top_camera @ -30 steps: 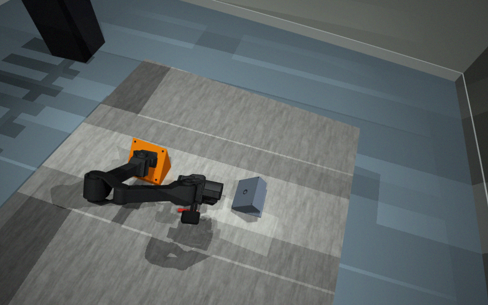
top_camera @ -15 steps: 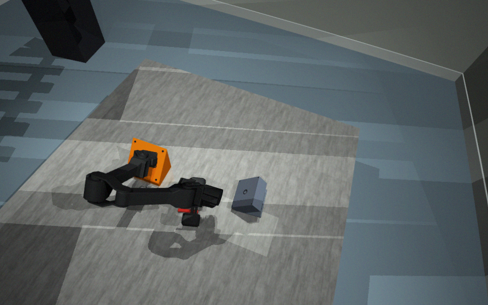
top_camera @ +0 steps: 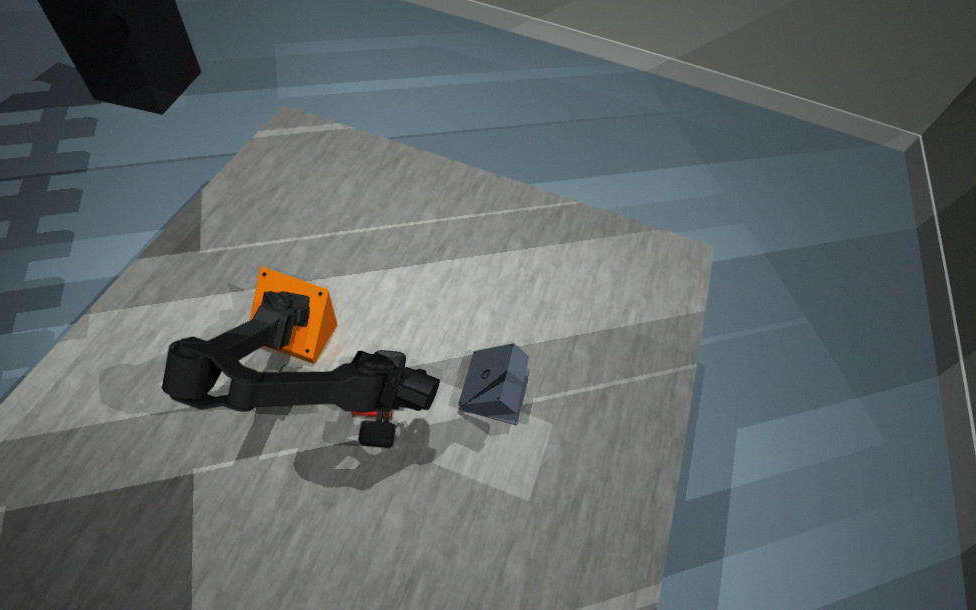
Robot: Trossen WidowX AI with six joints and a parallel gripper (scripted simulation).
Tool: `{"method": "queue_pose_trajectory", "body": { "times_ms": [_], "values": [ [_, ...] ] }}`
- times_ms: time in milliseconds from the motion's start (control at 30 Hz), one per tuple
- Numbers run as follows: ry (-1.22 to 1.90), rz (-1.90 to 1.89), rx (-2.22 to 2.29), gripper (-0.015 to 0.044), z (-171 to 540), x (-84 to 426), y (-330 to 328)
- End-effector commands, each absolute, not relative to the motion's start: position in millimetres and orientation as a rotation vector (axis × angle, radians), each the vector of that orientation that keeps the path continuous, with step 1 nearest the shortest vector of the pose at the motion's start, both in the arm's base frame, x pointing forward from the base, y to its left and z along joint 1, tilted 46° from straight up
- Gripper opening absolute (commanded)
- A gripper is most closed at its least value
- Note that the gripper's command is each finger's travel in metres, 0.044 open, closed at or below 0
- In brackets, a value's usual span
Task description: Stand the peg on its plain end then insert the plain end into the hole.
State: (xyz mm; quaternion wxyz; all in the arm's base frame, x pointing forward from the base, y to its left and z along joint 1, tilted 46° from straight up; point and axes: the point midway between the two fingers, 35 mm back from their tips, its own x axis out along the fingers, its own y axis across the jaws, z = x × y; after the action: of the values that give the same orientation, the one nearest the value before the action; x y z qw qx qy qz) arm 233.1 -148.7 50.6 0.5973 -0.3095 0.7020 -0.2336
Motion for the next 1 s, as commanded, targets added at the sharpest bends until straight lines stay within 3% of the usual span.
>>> {"method": "queue_pose_trajectory", "body": {
  "times_ms": [0,267,633,967],
  "values": [
    [1.63,-0.543,-0.725,0.0309,49.9,232.9,-150.1],
    [1.63,-0.543,-0.725,0.011,49.9,232.9,-150.1],
    [1.63,-0.543,-0.725,0.011,49.9,232.9,-150.1],
    [1.63,-0.543,-0.725,0.005,49.9,232.9,-150.1]
  ]
}}
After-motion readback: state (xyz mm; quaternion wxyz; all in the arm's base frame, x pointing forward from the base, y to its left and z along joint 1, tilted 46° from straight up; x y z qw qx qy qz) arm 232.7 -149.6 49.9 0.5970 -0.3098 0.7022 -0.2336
